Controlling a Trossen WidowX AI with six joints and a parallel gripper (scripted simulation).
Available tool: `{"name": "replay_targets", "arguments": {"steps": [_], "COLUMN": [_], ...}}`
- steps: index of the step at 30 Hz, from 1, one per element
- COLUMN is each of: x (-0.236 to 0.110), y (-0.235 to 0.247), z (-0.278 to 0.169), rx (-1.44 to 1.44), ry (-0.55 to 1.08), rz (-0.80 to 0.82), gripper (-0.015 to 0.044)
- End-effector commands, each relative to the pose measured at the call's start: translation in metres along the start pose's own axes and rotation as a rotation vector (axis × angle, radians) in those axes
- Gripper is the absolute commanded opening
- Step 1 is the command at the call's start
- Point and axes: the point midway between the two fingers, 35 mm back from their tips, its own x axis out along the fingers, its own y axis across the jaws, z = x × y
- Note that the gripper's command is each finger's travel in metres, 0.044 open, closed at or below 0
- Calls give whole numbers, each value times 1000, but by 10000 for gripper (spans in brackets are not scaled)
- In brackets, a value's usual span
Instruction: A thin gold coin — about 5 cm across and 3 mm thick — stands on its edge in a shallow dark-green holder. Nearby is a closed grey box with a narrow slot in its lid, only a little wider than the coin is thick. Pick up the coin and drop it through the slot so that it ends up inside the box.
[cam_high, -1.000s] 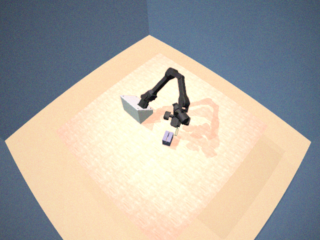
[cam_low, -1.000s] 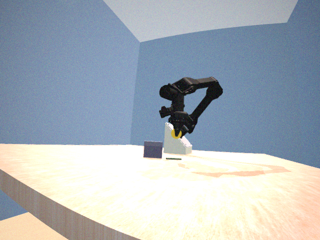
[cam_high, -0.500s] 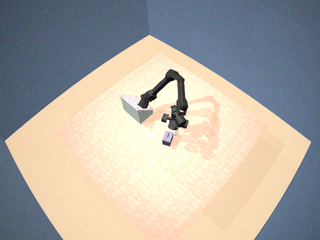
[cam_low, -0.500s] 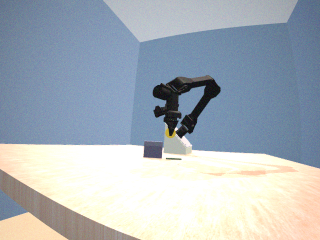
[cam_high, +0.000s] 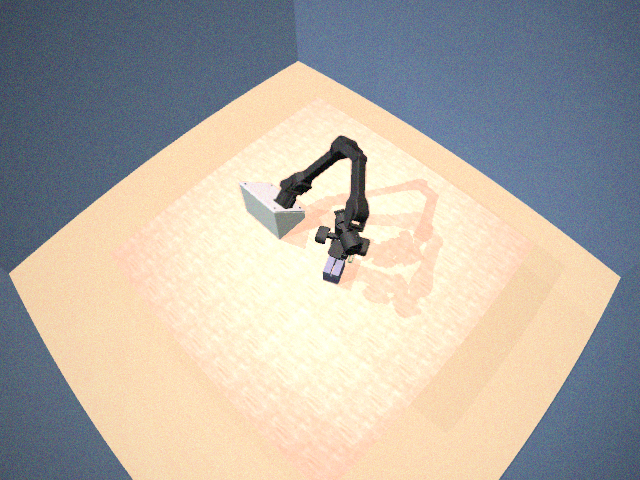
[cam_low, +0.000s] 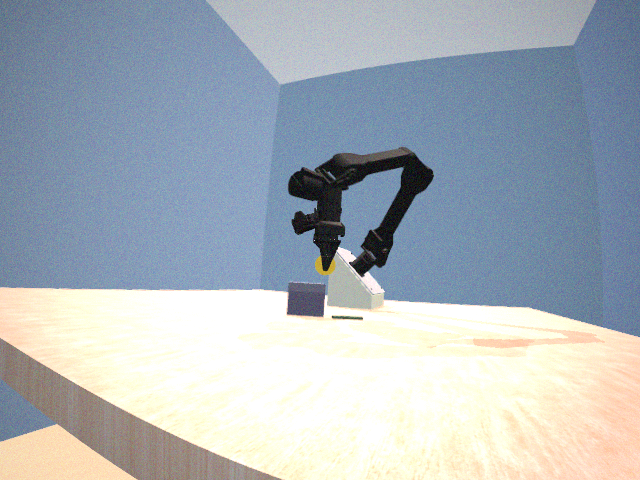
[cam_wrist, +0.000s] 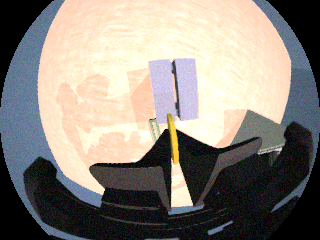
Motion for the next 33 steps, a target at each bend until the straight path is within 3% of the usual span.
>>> {"name": "replay_targets", "arguments": {"steps": [1,13,33], "x": [-1,0,0], "y": [-3,-16,-15], "z": [12,39,36], "rx": [-4,0,3], "ry": [-5,-1,4], "rz": [2,3,2], "gripper": [0,0,0]}}
